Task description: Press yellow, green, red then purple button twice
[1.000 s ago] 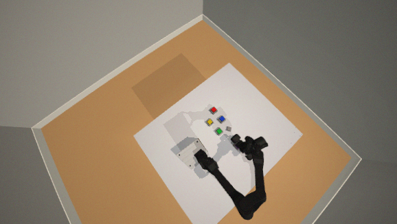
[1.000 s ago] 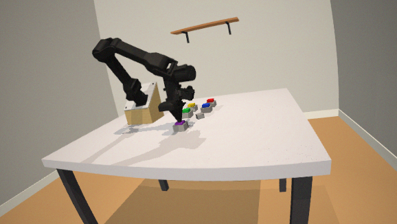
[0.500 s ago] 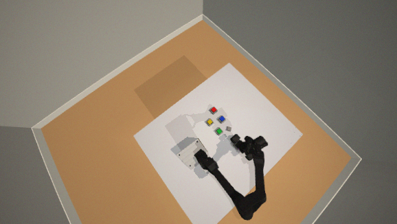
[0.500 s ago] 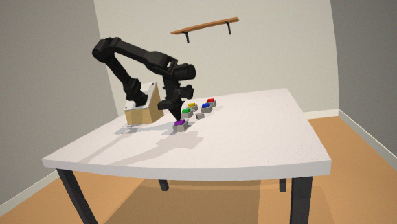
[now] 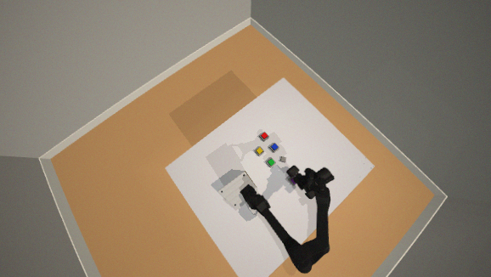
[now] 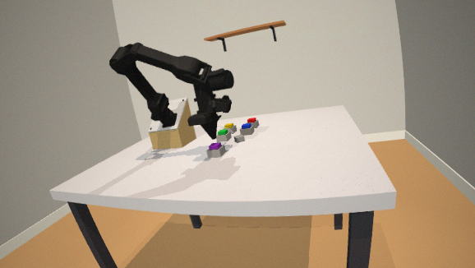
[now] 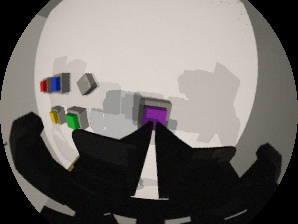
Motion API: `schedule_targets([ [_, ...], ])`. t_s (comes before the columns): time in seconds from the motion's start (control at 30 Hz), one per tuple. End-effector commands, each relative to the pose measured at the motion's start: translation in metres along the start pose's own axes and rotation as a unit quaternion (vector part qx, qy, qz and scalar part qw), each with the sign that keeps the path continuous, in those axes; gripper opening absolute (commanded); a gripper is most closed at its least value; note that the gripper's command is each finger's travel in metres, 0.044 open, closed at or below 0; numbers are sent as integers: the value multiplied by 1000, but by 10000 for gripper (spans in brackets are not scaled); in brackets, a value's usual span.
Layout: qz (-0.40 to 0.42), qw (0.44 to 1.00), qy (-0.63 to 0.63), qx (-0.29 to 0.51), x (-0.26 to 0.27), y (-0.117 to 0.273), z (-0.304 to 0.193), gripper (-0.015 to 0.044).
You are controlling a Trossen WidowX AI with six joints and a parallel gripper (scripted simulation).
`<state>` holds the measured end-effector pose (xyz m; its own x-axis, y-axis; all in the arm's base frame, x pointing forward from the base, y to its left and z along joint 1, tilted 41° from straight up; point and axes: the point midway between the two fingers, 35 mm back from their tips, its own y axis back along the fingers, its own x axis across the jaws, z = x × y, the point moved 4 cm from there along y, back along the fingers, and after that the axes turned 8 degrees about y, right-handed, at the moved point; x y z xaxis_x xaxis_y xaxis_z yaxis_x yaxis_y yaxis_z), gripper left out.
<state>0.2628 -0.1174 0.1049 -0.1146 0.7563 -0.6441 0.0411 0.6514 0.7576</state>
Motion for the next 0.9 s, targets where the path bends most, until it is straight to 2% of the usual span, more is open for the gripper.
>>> schedule_targets([
  [0.0,0,1000,3,4,1,-9,-2,20],
  [0.37,-1,1000,3,5,1,-25,-3,20],
  [0.87,-1,1000,3,5,1,-26,-3,20],
])
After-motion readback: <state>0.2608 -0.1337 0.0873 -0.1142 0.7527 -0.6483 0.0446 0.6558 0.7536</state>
